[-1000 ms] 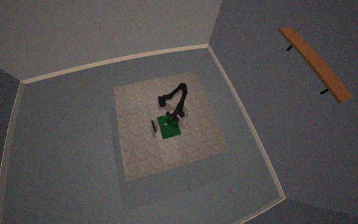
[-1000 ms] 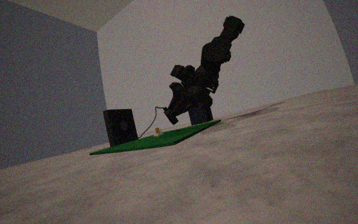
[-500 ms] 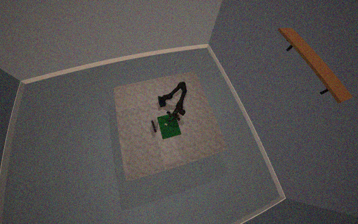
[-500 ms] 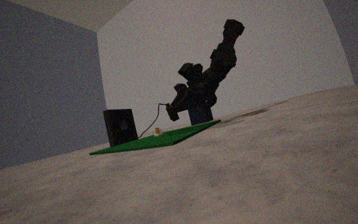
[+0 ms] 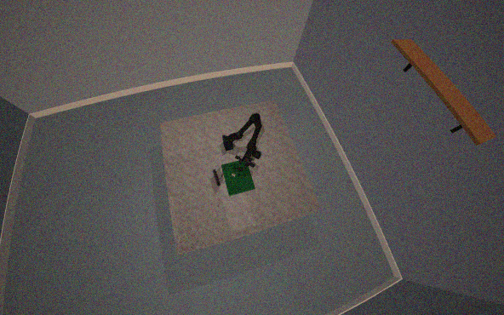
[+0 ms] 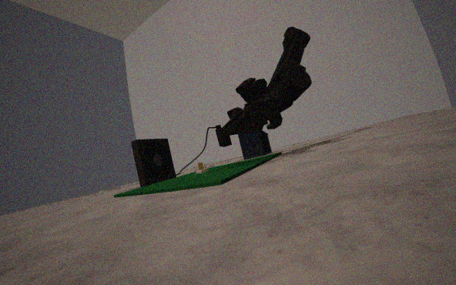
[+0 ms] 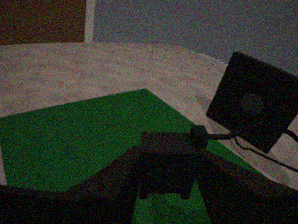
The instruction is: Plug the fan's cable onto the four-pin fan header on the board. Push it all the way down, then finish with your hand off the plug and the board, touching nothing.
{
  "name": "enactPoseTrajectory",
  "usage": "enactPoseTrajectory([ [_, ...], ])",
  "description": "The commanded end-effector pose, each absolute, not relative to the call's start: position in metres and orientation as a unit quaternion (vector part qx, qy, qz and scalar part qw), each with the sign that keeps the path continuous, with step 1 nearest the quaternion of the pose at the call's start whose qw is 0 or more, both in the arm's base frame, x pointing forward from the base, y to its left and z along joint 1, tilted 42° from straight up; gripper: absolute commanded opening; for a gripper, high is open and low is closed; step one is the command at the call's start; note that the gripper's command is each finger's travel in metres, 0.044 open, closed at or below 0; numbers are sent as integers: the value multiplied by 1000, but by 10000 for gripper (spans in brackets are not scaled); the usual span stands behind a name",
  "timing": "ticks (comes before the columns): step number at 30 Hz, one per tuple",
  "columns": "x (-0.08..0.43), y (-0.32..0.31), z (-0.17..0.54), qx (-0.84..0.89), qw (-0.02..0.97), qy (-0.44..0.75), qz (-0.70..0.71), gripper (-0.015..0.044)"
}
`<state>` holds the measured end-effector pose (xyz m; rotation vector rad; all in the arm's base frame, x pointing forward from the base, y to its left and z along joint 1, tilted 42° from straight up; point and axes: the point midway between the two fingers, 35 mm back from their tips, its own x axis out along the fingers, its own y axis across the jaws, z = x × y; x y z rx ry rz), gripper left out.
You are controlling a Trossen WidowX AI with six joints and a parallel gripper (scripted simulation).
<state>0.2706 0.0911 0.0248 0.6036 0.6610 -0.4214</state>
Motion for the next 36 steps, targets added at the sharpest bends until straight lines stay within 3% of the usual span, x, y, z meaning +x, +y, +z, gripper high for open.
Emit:
enactPoseTrajectory([
  [1,267,90,28,303,884,294,-204,0],
  [13,259,89,41,350,888,221,-200,0],
  [36,262,84,46,343,888,230,-202,0],
])
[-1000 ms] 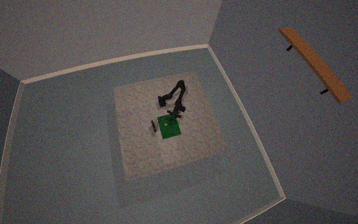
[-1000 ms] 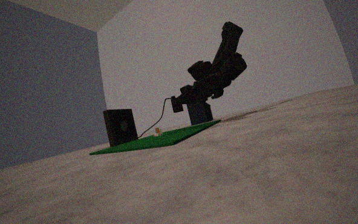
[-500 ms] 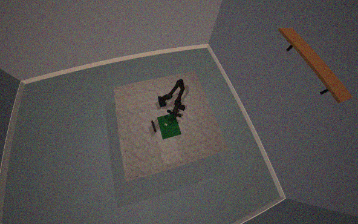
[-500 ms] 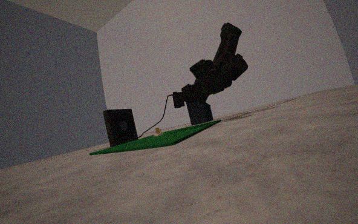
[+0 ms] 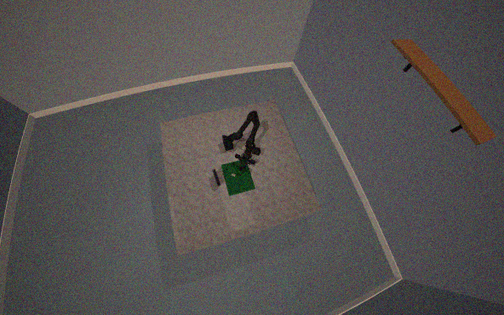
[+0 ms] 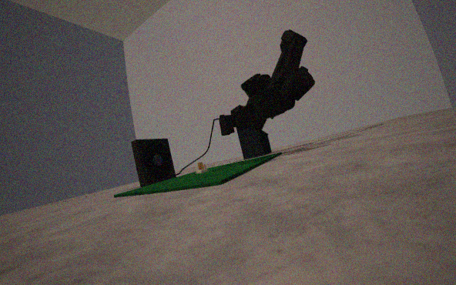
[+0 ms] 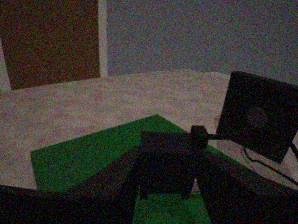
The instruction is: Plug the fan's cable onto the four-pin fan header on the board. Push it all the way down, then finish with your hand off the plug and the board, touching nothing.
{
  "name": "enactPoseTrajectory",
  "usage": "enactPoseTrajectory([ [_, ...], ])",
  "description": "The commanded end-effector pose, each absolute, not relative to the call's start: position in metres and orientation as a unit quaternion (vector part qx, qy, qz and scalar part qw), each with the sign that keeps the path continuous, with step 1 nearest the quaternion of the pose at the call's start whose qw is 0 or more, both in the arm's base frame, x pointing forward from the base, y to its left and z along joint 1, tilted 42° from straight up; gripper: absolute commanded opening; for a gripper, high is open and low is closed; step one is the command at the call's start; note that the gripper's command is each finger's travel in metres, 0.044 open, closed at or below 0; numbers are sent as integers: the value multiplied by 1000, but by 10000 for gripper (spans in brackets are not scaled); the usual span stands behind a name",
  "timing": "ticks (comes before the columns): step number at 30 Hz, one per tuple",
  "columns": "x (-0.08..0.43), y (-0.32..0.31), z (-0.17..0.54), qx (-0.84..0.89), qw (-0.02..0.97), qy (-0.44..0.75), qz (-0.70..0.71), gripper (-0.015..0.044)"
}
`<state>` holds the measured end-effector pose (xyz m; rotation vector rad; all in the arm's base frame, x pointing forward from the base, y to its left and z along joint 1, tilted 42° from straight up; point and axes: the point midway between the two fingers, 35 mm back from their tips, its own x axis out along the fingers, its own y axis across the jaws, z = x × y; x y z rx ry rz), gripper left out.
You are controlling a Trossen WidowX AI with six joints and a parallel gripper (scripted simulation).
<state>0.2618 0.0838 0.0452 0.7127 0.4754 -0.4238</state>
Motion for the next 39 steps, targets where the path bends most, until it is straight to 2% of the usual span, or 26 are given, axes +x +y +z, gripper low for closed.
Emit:
enactPoseTrajectory([
  [1,262,84,46,343,888,230,-202,0],
  [39,258,104,24,343,888,229,-204,0],
])
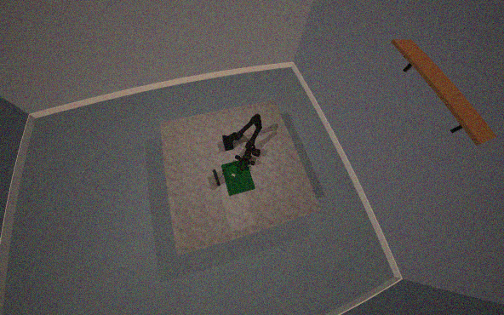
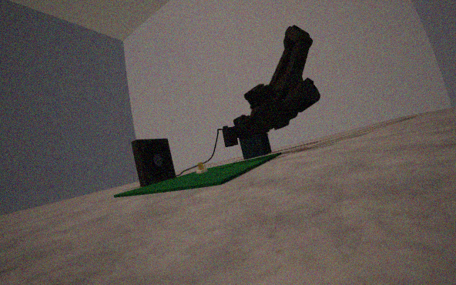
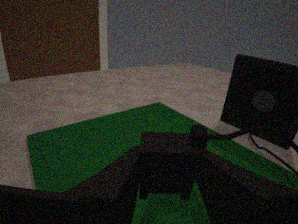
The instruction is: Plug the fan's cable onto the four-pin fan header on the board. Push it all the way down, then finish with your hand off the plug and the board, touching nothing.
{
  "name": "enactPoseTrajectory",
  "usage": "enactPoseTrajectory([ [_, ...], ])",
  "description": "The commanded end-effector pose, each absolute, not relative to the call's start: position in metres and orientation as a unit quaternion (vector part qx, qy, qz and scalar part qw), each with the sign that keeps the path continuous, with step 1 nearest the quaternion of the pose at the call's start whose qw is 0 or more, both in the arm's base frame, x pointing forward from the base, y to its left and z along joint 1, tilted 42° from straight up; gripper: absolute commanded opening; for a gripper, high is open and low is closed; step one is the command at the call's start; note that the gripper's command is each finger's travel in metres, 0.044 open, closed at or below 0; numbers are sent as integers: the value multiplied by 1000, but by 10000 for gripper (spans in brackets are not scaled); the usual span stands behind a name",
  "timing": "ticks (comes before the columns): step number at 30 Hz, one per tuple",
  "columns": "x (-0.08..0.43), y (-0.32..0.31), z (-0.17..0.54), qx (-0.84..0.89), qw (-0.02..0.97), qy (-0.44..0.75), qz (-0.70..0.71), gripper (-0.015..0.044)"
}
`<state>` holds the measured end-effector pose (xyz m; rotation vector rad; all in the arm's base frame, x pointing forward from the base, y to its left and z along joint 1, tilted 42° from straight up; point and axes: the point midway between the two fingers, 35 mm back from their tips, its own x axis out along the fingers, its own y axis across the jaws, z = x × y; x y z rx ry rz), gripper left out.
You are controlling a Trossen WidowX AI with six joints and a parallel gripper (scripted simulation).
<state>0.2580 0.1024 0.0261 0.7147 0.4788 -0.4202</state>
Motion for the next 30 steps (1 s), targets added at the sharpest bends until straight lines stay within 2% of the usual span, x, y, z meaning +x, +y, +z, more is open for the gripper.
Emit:
enactPoseTrajectory([
  [1,258,105,23,343,888,229,-204,0],
  [30,256,120,5,343,888,229,-204,0],
])
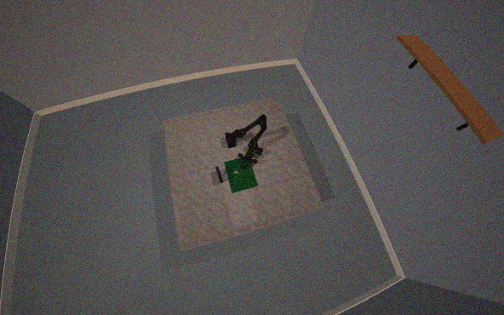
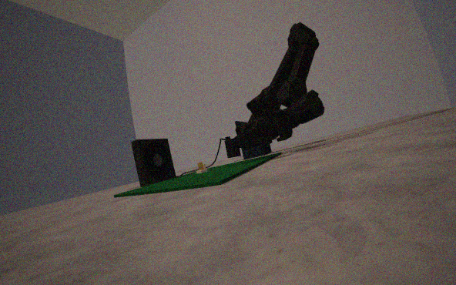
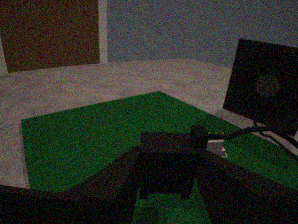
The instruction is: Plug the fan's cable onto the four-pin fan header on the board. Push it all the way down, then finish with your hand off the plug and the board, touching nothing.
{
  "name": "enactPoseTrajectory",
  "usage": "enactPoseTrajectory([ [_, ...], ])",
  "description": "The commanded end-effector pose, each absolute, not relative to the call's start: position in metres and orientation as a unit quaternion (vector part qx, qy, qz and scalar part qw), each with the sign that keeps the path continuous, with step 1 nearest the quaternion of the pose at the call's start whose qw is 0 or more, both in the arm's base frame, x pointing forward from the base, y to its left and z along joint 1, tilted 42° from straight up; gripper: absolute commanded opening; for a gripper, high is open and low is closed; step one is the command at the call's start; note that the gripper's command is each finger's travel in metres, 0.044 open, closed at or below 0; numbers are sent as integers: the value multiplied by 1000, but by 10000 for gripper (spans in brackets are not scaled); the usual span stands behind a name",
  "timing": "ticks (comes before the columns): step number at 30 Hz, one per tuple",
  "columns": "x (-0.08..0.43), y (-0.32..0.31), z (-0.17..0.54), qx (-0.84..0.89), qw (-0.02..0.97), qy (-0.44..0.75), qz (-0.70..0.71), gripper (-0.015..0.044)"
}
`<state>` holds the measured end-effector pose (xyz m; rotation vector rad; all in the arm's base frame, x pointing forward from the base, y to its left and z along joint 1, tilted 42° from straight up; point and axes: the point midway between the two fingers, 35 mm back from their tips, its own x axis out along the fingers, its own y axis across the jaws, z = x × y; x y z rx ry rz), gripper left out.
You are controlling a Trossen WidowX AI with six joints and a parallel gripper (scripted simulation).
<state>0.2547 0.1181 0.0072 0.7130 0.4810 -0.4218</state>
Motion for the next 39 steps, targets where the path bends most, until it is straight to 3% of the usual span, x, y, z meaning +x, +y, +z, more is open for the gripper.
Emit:
enactPoseTrajectory([
  [1,255,121,5,343,888,229,-204,0],
  [39,252,128,-5,342,887,232,-204,0],
])
